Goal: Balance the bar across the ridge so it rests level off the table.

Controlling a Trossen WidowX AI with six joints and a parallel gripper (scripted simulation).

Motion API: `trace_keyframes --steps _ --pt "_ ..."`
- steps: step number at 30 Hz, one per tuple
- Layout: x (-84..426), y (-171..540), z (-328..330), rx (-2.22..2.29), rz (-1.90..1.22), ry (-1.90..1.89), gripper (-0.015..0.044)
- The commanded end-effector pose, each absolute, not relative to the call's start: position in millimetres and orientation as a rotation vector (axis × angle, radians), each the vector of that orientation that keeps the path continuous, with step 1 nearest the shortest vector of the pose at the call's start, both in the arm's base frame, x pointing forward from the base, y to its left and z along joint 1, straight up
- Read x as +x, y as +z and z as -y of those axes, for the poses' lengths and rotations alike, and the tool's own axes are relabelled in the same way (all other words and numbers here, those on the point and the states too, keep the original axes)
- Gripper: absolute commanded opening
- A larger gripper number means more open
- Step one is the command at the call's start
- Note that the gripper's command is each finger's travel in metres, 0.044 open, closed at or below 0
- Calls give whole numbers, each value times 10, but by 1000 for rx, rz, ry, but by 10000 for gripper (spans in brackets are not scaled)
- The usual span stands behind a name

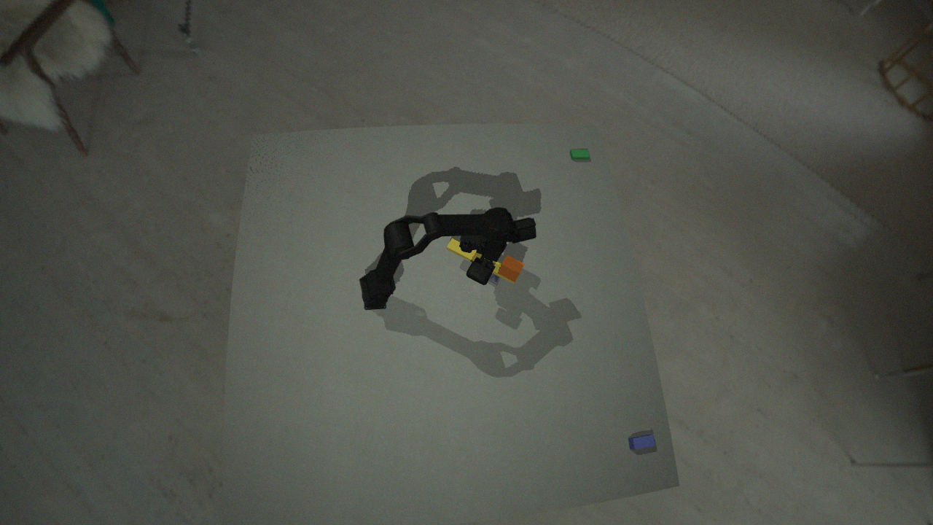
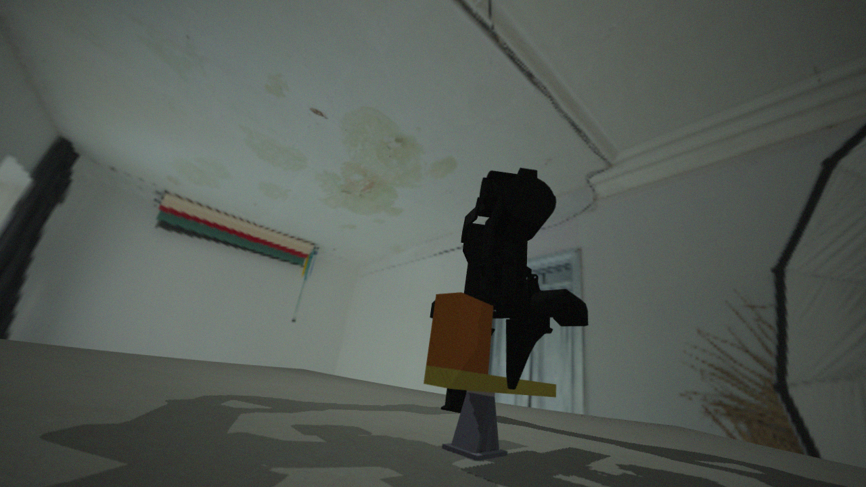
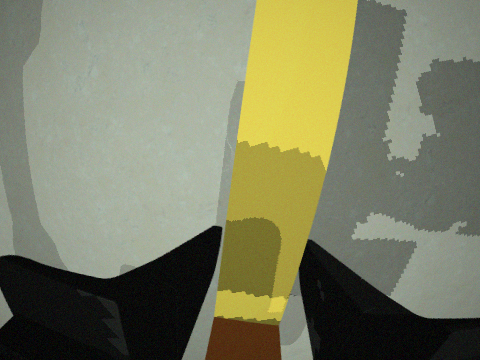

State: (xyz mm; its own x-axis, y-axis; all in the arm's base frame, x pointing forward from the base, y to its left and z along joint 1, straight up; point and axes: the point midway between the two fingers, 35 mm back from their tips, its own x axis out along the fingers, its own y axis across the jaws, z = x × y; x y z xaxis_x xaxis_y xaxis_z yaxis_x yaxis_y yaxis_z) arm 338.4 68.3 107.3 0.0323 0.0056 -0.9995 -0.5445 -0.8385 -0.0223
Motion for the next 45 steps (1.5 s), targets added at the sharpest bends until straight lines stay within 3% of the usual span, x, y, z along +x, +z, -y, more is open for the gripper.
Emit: trace_keyframes --steps 1,8,18,22,31,45 --pt "3384 1071 -681 -1918 -547 1860 185" --pt "3384 1071 -681 -1918 -547 1860 185" --pt "3384 1071 -681 -1918 -547 1860 440" --pt "3395 1143 -683 -1918 -547 1860 440" --pt "3357 2054 -677 -1918 -546 1860 440" --pt "3353 2071 -676 -1918 -546 1860 440"
